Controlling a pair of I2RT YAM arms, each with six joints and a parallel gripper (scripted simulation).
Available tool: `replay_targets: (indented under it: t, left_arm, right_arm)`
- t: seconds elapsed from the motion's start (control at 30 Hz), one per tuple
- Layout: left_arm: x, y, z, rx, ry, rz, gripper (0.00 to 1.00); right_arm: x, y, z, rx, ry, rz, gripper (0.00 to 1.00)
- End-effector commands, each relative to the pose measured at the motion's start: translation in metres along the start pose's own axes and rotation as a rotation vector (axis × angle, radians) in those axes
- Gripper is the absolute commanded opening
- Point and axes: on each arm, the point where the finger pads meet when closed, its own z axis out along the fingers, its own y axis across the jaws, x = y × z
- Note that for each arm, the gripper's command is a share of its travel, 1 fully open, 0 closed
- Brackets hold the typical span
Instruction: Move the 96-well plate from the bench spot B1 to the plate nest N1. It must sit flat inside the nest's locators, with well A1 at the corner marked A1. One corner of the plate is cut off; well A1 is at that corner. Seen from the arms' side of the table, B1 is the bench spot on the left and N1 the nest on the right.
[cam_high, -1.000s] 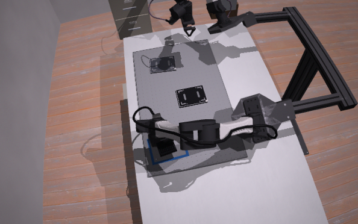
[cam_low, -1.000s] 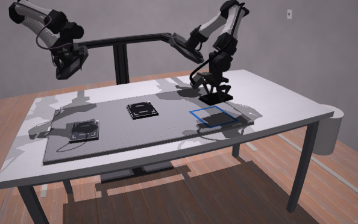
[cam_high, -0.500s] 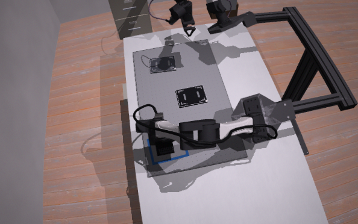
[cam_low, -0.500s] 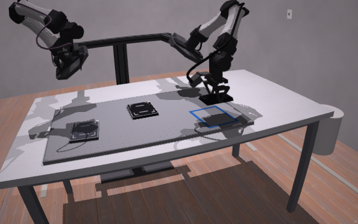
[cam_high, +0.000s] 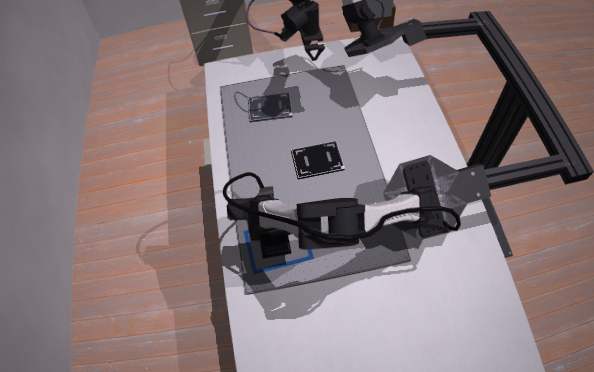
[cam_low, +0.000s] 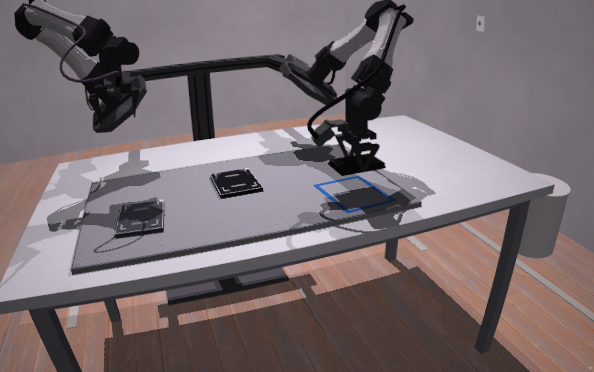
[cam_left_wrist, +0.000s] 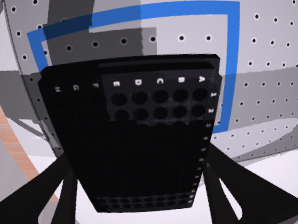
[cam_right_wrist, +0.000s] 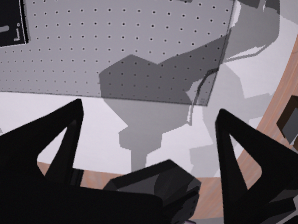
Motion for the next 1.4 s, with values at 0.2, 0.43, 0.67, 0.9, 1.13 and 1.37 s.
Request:
replay_targets:
  t: [0.2,0.43,0.67,0.9,1.13,1.37]
  left_arm:
    - [-0.010,0.001,-0.007,-0.020,-0.021,0.016,0.00]
    - [-0.001,-0.003,0.013,0.009,-0.013,-0.001,0.00]
    - [0.001,-0.001,0.022,0.010,-0.018,-0.012,0.00]
    - [0.002,0.006,0.032,-0.003,-0.020,-0.021,0.00]
    - [0.002,0.007,0.044,-0.003,-0.020,-0.022,0.00]
    - [0.002,0.008,0.052,-0.003,-0.019,-0.022,0.00]
  right_arm:
    - [0.000,0.000,-0.002,-0.001,-0.001,0.008,1.00]
    - [0.000,0.000,-0.002,-0.001,-0.001,0.008,1.00]
    - [0.000,0.000,-0.002,-0.001,-0.001,0.008,1.00]
    - [0.000,0.000,-0.002,-0.001,-0.001,0.008,1.00]
    - [0.000,0.000,-0.002,-0.001,-0.001,0.008,1.00]
    - [0.000,0.000,-0.002,-0.001,-0.001,0.008,1.00]
